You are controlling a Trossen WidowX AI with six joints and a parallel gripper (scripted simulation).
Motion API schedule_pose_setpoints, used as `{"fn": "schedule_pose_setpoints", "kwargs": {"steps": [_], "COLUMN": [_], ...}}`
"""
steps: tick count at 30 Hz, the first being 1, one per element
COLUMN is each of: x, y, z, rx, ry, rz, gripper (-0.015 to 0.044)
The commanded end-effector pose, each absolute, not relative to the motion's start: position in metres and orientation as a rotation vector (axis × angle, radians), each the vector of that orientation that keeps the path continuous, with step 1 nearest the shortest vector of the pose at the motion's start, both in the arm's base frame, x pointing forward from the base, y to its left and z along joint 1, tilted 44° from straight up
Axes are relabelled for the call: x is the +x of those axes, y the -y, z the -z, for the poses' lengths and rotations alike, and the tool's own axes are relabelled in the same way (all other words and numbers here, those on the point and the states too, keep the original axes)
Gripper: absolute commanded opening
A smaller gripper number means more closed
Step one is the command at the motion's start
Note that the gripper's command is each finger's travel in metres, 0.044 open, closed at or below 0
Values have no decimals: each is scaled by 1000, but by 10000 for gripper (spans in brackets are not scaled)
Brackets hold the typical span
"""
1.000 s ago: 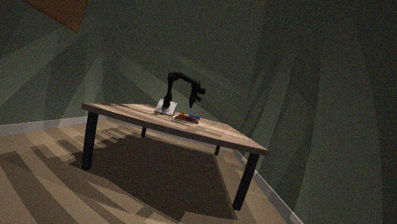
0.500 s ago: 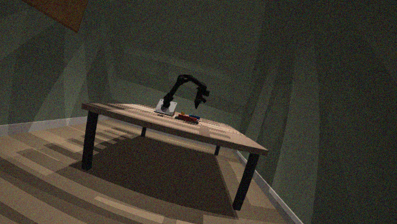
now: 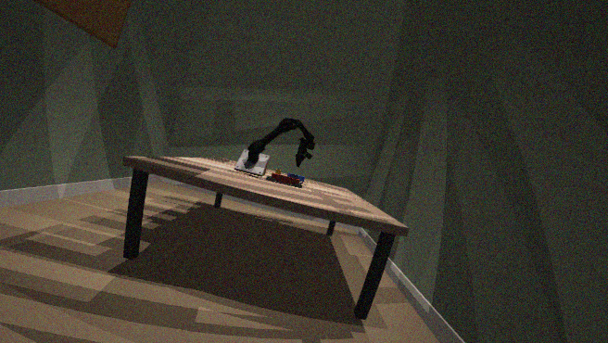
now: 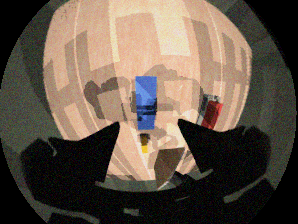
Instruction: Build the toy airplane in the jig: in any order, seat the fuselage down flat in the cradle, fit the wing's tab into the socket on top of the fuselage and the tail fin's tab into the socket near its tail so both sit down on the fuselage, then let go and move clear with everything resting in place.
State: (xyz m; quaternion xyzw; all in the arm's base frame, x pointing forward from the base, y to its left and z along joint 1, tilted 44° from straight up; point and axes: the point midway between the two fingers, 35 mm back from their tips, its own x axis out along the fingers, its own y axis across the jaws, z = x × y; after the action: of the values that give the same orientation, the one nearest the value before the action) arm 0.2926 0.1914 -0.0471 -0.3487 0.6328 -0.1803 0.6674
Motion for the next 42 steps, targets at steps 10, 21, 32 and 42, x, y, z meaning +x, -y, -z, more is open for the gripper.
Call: {"fn": "schedule_pose_setpoints", "kwargs": {"steps": [10,21,32,42], "x": [302,305,308,310], "y": [-170,-156,-144,-133], "z": [73,88,102,113], "rx": [-758,-758,-759,-759], "ry": [-1418,-1417,-1417,-1416], "rz": [412,412,413,414], "gripper": [440,440,440,440]}}
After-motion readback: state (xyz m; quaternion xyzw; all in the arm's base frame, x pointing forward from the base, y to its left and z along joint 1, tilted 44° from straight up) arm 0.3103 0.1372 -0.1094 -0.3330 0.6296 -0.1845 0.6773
